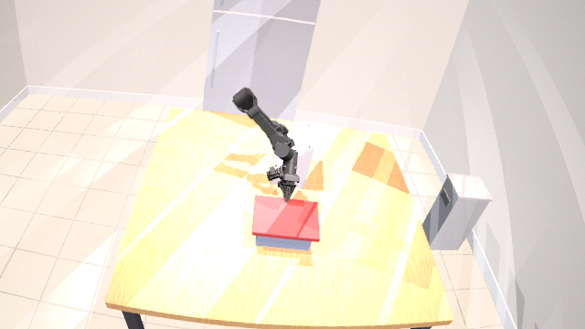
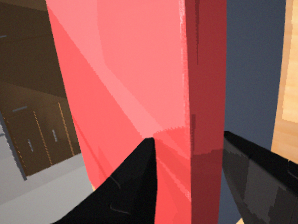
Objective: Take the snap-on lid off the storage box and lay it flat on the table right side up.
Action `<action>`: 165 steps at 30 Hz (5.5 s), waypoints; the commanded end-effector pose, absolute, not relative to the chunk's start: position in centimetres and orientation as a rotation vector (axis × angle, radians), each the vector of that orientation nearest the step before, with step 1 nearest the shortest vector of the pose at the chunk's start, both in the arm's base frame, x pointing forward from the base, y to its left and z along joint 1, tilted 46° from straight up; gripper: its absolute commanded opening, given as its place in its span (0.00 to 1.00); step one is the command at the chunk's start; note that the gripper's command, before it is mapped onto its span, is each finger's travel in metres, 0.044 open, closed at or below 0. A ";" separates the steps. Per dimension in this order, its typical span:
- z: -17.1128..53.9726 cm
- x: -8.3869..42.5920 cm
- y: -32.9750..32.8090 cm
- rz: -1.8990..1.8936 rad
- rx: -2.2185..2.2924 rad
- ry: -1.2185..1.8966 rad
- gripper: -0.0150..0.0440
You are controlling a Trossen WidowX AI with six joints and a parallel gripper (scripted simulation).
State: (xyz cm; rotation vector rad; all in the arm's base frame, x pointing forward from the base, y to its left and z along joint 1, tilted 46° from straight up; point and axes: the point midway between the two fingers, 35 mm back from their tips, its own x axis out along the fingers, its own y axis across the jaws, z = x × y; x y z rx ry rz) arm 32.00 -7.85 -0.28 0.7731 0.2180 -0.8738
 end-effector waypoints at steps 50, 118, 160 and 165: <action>0.3 32.5 -7.3 -0.865 0.772 0.223 0.25; 6.5 37.6 -1.9 -0.864 0.775 0.223 0.25; 9.2 38.6 0.0 -0.864 0.776 0.223 0.25; 9.8 38.4 -0.7 -0.864 0.776 0.223 0.25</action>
